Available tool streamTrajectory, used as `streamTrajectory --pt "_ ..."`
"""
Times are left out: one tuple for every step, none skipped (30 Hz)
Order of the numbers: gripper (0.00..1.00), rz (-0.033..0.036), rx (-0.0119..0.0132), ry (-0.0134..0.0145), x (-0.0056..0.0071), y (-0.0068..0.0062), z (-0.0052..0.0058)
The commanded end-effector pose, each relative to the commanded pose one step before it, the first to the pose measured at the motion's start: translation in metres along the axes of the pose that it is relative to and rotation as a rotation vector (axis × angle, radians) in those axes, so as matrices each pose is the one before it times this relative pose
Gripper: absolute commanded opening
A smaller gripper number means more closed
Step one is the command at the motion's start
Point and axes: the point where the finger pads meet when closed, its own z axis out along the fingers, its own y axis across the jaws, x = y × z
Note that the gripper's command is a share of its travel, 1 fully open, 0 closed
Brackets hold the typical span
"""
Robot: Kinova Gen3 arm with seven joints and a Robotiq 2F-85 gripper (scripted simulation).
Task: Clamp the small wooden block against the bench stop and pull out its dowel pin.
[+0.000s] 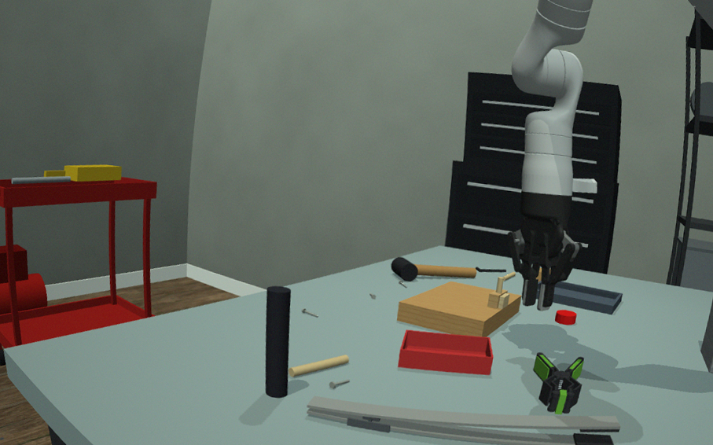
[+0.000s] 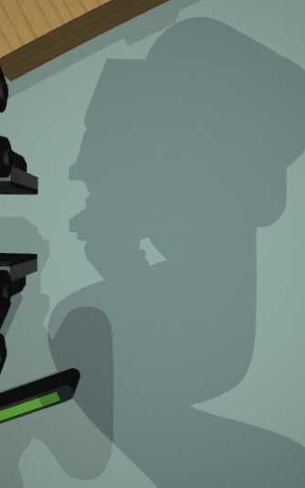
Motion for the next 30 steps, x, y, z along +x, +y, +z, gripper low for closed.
streamTrajectory --pt "0.34 -0.09677 0.02617 -0.00635 -0.00409 0.00926 -0.00376" --pt "0.34 -0.02921 0.00072 -0.00031 -0.00158 0.00349 0.0002" --pt "0.34 -0.02887 0.00075 -0.00032 -0.00164 0.0034 0.00018" --pt "0.34 -0.0285 0.00078 -0.00034 -0.0017 0.0033 0.00016" --pt "0.34 -0.02809 0.00081 -0.00035 -0.00174 0.00321 0.00014" --pt "0.34 -0.02764 0.00084 -0.00036 -0.00178 0.00311 0.00012" --pt "0.34 -0.02715 0.00086 -0.00037 -0.00181 0.003 0.00011" --pt "0.34 -0.02663 0.00088 -0.00037 -0.00184 0.0029 0.00009" --pt "0.34 -0.02608 0.00089 -0.00037 -0.00186 0.00279 0.00007" --pt "0.34 -0.02549 0.0009 -0.00038 -0.00187 0.00268 0.00006" --pt "0.34 0.0 0.0 0.0 0.0 0.0 0.0" --pt "0.34 0.0 0.0 0.0 0.0 0.0 0.0" --pt "0.34 -0.02487 0.00091 -0.00037 -0.00187 0.00258 0.00005" --pt "0.34 -0.02423 0.00092 -0.00037 -0.00187 0.00247 0.00003" --pt "0.34 -0.02355 0.00092 -0.00037 -0.00186 0.00236 0.00002" --pt "0.34 -0.02285 0.00091 -0.00036 -0.00184 0.00225 0.00001" --pt "0.34 -0.02212 0.00091 -0.00036 -0.00182 0.00214 0.0" --pt "0.34 -0.02137 0.0009 -0.00035 -0.00179 0.00203 0.0" --pt "0.34 -0.02059 0.00088 -0.00034 -0.00175 0.00193 -0.00001" --pt "0.34 -0.0198 0.00087 -0.00033 -0.00171 0.00182 -0.00002" --pt "0.34 -0.01899 0.00085 -0.00032 -0.00167 0.00172 -0.00002" --pt "0.34 -0.01817 0.00082 -0.00031 -0.00162 0.00162 -0.00003" --pt "0.34 -0.01733 0.0008 -0.0003 -0.00156 0.00152 -0.00003" --pt "0.34 -0.01648 0.00077 -0.00028 -0.0015 0.00142 -0.00003" --pt "0.34 -0.01562 0.00074 -0.00027 -0.00144 0.00133 -0.00004" --pt "0.34 -0.01476 0.00071 -0.00026 -0.00138 0.00124 -0.00004" --pt "0.34 -0.0139 0.00067 -0.00024 -0.00131 0.00115 -0.00004" --pt "0.34 0.0 0.0 0.0 0.0 0.0 0.0" --pt "0.34 0.0 0.0 0.0 0.0 0.0 0.0" --pt "0.34 -0.01303 0.00064 -0.00023 -0.00124 0.00107 -0.00004"
